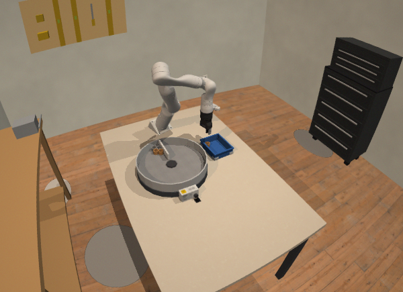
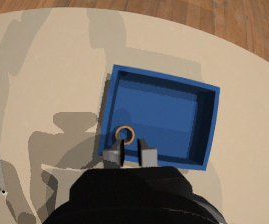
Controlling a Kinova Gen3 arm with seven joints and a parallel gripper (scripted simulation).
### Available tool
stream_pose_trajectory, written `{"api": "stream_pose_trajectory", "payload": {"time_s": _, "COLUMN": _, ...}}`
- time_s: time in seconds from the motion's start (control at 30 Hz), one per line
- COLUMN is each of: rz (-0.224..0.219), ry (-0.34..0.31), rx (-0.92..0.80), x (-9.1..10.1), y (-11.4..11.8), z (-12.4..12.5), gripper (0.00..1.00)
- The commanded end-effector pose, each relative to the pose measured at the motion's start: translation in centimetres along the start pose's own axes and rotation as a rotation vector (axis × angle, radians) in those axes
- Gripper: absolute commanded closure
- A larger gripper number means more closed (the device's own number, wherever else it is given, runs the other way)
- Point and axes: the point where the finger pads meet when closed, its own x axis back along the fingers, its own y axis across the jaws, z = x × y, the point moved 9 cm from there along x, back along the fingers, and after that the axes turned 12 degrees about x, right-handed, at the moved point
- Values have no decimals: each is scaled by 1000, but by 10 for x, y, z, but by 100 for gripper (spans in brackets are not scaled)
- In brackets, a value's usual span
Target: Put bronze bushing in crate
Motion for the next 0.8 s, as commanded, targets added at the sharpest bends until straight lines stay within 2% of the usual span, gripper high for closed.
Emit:
{"api": "stream_pose_trajectory", "payload": {"time_s": 0.0, "rz": -3, "ry": 8, "rx": 0, "x": 22, "y": 1, "z": 0, "gripper": 58}}
{"api": "stream_pose_trajectory", "payload": {"time_s": 0.07, "rz": -4, "ry": 10, "rx": 1, "x": 39, "y": 1, "z": 0, "gripper": 58}}
{"api": "stream_pose_trajectory", "payload": {"time_s": 0.77, "rz": -5, "ry": 6, "rx": -1, "x": 37, "y": 1, "z": -1, "gripper": 58}}
